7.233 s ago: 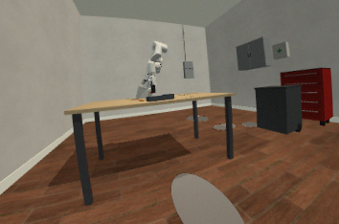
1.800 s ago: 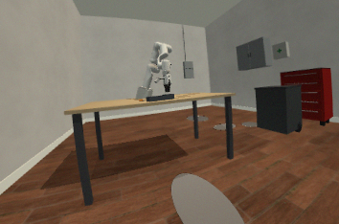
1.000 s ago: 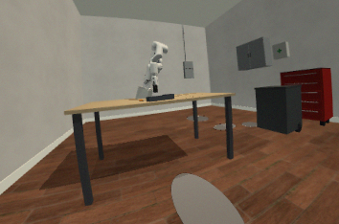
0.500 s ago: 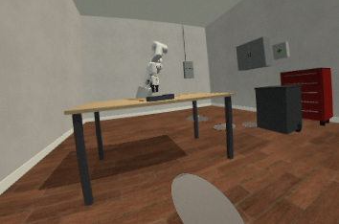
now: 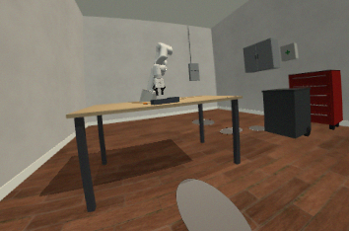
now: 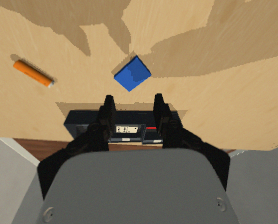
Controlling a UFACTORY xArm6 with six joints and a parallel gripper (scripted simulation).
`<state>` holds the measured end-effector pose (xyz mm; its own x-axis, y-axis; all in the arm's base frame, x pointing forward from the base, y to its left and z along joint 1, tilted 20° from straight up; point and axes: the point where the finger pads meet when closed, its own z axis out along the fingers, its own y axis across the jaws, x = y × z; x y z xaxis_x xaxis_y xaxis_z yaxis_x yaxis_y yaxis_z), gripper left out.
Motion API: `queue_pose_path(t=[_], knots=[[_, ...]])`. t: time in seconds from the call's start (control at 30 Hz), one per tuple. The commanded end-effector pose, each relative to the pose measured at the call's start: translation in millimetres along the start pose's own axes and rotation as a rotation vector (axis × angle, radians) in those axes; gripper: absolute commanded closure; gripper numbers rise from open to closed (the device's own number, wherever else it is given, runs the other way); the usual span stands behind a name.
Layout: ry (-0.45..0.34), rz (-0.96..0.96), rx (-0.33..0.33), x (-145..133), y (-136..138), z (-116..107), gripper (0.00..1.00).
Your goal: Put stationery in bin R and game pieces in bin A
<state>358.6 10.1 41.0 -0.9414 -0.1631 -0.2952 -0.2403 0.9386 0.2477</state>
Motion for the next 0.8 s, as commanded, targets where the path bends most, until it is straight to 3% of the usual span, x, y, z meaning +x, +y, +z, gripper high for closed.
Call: queue_pose_path(t=[0.0, 0.77], knots=[[0.003, 0.156, 0.008, -1.2, -0.2, -0.7, 0.44], [0.006, 0.773, 0.024, -1.2, -0.2, -0.7, 0.44]])
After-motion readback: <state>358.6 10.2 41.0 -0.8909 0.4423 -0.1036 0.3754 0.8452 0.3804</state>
